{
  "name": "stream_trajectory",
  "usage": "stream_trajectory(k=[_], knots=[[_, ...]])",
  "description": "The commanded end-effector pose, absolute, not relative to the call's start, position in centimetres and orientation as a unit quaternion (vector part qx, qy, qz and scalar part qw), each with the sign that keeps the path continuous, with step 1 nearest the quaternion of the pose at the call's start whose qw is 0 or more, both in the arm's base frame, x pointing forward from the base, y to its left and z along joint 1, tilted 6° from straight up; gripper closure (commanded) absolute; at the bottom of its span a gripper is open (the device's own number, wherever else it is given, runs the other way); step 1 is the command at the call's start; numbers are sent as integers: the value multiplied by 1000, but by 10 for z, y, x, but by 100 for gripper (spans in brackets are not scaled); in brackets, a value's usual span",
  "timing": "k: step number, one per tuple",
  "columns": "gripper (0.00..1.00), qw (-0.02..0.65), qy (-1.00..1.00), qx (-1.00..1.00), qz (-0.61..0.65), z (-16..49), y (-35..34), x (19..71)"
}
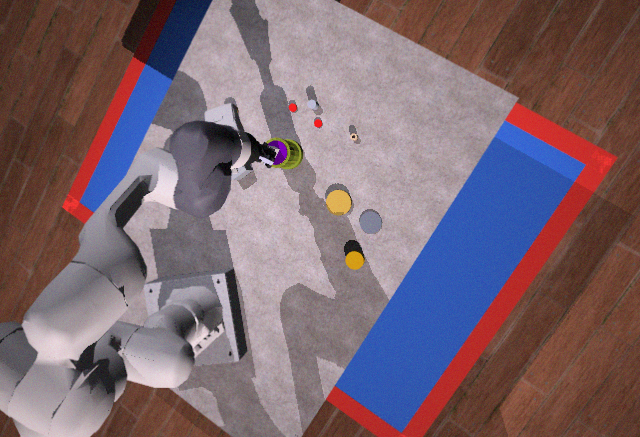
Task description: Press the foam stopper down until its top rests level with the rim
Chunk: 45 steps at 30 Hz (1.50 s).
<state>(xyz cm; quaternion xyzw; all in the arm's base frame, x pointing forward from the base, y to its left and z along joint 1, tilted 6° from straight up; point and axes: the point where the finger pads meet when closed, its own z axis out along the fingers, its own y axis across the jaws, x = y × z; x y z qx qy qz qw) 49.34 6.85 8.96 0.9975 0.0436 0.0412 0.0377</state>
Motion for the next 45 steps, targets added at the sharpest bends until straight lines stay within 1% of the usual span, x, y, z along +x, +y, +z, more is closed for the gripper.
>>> stream_trajectory(k=[1,26,45], knots=[[100,38,43,998,36,84,66,490],[100,38,43,998,36,134,71,490],[100,38,43,998,36,135,71,490]])
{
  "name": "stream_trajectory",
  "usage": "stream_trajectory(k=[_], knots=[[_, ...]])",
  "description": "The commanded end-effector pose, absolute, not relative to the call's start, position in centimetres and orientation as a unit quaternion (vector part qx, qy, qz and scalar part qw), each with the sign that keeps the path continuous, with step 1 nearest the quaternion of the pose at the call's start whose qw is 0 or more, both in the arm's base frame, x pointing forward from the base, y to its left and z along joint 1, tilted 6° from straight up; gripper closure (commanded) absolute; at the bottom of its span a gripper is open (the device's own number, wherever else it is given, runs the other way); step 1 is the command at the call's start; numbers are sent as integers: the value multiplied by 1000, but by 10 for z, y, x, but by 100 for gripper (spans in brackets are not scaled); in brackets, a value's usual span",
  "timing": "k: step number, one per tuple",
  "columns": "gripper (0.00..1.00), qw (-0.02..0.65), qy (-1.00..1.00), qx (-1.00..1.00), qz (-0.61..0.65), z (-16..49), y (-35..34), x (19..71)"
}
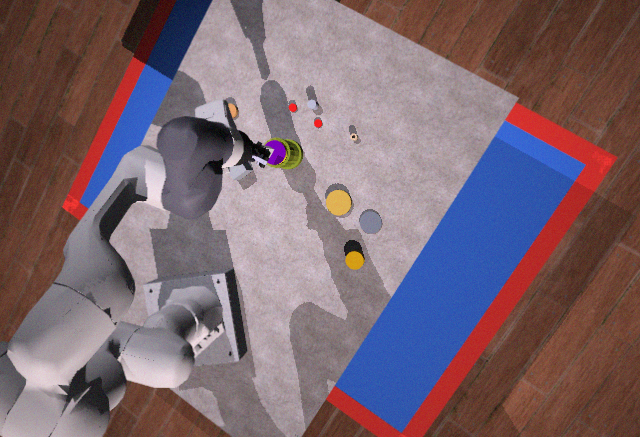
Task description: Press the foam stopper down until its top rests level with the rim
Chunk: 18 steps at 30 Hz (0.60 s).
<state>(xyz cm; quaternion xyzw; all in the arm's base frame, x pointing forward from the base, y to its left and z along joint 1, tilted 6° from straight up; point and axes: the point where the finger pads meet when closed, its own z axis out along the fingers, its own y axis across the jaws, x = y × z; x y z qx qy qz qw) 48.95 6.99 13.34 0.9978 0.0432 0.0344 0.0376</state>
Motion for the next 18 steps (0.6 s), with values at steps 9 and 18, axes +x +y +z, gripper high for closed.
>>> stream_trajectory(k=[9,18], knots=[[100,38,43,998,36,133,71,492],[100,38,43,998,36,123,70,493]])
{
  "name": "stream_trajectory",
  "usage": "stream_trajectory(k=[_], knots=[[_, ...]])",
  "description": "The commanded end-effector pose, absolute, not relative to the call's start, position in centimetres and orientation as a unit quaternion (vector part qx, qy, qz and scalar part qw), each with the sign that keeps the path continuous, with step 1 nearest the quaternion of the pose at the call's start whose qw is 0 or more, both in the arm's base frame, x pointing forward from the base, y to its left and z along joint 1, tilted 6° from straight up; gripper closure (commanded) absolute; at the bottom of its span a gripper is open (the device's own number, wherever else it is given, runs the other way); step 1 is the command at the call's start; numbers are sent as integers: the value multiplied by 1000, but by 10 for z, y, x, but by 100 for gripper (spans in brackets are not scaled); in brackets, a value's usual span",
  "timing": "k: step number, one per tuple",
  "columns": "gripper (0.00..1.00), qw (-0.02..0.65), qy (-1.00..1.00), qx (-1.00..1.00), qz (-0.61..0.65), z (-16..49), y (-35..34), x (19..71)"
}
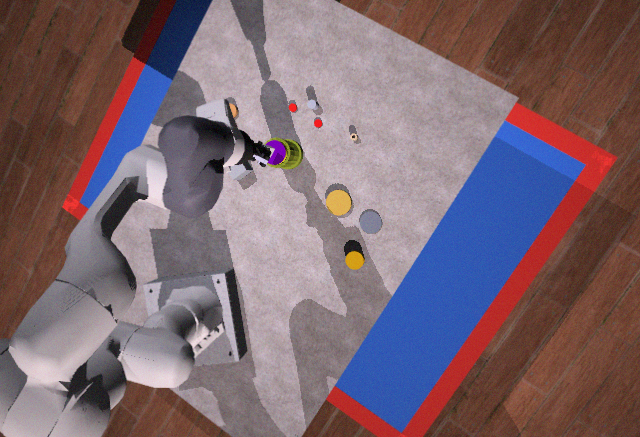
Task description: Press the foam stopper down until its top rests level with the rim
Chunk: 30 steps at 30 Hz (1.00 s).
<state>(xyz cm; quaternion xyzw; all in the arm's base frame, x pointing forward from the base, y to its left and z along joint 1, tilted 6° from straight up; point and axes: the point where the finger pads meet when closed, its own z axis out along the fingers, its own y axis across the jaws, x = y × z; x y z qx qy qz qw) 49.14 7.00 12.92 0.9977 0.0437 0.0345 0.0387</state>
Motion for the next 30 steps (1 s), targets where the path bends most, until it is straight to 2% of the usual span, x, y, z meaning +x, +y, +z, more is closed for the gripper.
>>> stream_trajectory(k=[1,30], knots=[[100,38,43,998,36,120,70,493],[100,38,43,998,36,104,69,494]])
